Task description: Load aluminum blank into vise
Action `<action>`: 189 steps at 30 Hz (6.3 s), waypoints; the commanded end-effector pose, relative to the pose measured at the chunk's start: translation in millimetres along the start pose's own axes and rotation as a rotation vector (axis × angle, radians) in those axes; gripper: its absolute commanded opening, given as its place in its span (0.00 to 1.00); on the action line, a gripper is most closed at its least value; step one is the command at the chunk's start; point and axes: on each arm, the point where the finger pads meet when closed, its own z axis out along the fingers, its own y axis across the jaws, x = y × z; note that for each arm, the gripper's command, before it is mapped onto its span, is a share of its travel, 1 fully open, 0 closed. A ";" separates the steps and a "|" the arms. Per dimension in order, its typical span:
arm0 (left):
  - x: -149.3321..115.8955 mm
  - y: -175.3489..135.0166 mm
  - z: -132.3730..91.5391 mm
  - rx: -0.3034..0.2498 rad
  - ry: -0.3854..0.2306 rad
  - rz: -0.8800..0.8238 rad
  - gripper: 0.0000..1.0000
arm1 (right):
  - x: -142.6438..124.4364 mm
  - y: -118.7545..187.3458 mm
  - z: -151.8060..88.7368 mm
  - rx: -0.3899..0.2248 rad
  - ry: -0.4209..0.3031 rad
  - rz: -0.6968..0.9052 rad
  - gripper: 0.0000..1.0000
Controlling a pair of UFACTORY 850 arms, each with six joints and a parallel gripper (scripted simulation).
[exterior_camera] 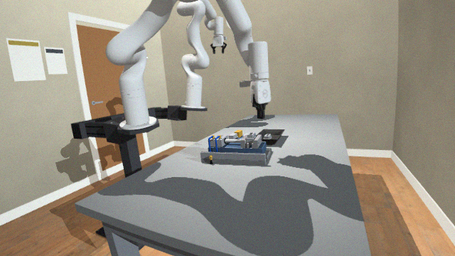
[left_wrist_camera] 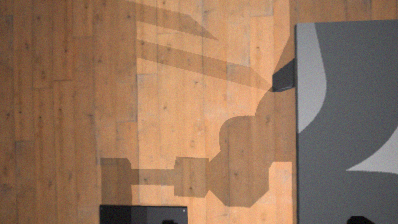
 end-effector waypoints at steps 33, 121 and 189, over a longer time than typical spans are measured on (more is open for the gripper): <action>0.4 0.0 -0.8 0.000 0.002 0.000 1.00 | 29.3 -38.1 -1.0 -0.002 -0.023 1.072 0.00; 0.4 0.0 -0.8 0.000 0.002 0.000 1.00 | 30.4 -40.8 58.2 -0.003 -0.023 1.129 0.69; 0.4 0.0 -0.8 0.000 0.002 0.000 1.00 | 30.2 -40.9 72.5 -0.003 -0.023 1.129 0.69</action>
